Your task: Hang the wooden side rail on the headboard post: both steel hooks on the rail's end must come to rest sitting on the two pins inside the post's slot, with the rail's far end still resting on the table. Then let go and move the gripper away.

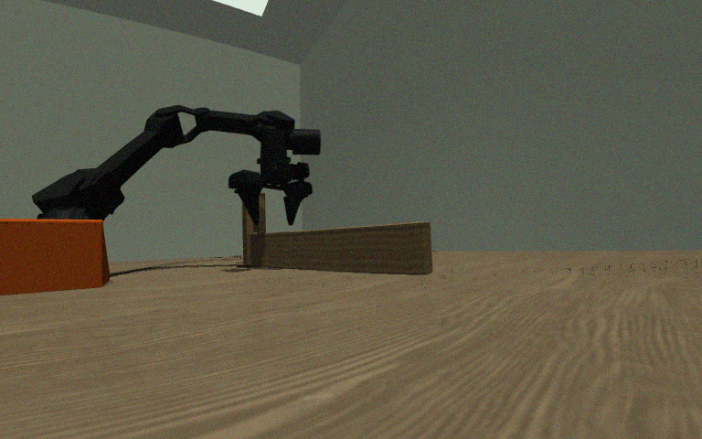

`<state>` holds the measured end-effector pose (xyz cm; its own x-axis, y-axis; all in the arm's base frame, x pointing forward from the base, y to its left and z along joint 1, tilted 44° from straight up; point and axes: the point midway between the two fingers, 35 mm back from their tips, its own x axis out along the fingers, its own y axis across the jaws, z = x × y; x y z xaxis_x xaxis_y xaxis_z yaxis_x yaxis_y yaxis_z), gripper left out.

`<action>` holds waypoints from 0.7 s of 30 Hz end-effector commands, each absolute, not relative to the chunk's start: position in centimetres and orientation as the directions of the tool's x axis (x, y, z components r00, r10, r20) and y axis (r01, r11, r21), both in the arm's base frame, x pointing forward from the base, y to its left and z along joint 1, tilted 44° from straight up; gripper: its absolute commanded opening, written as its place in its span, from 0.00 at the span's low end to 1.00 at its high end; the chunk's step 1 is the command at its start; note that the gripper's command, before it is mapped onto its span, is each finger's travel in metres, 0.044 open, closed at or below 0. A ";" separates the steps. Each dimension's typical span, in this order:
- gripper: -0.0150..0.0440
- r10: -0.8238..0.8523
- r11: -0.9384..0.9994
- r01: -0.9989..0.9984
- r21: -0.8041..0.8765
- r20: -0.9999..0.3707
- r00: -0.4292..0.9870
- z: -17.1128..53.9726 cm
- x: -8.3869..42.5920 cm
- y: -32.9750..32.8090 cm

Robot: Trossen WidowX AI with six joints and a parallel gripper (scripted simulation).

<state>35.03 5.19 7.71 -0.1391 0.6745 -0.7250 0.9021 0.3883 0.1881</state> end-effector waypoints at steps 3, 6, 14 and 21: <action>1.00 0.675 0.384 0.905 0.183 -0.724 -0.140 7.1 34.9 5.8; 1.00 0.673 0.384 0.906 0.180 -0.726 -0.142 6.7 34.9 6.1; 1.00 0.674 0.384 0.906 0.181 -0.725 -0.141 5.8 34.8 7.0; 1.00 0.675 0.383 0.905 0.183 -0.724 -0.139 5.0 34.6 7.8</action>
<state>34.77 7.28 5.37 -0.1377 0.6716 -0.7280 0.9032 0.3868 0.1859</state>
